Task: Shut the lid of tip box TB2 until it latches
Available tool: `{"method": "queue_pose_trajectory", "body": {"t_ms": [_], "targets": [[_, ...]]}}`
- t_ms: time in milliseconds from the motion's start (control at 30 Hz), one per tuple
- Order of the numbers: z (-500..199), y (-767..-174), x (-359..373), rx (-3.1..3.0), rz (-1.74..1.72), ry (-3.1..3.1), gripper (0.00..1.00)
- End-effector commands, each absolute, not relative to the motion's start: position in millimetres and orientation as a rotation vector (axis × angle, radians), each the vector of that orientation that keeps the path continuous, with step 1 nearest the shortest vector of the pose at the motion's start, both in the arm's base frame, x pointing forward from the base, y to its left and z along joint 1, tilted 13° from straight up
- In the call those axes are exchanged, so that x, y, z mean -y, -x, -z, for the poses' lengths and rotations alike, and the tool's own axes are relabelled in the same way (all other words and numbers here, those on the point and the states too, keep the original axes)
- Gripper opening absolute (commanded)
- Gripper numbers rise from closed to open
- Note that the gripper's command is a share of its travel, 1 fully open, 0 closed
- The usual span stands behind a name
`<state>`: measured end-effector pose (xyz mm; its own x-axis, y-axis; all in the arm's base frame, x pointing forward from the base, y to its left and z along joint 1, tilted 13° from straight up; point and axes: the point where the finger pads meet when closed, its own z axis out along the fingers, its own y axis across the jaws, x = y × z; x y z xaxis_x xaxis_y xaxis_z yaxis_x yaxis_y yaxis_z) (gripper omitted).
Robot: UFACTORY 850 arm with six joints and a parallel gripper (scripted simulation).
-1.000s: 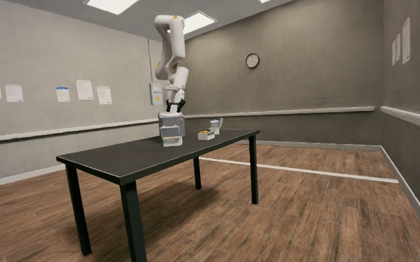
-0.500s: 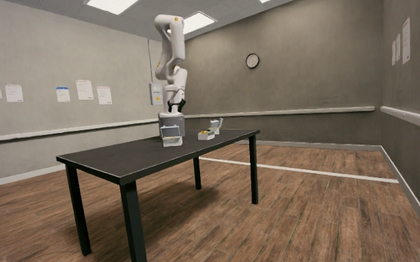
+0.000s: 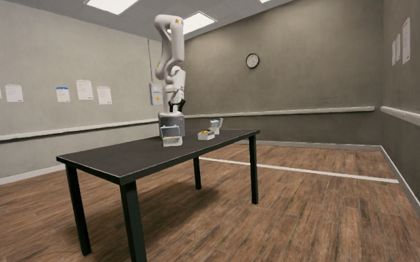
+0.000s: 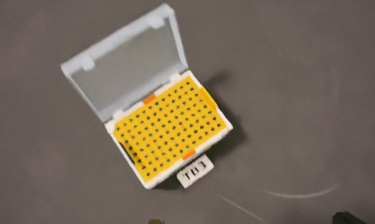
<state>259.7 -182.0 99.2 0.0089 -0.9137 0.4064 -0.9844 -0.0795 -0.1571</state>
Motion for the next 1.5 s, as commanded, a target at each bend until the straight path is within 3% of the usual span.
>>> {"method": "queue_pose_trajectory", "body": {"t_ms": [0,333,1467], "targets": [[-96.4,-248.5,168.9,2.038,-0.622,-2.115,1.0],[-85.0,-244.7,163.8,2.038,-0.622,-2.115,1.0],[61.1,-272.8,182.6,2.038,-0.622,-2.115,1.0]]}}
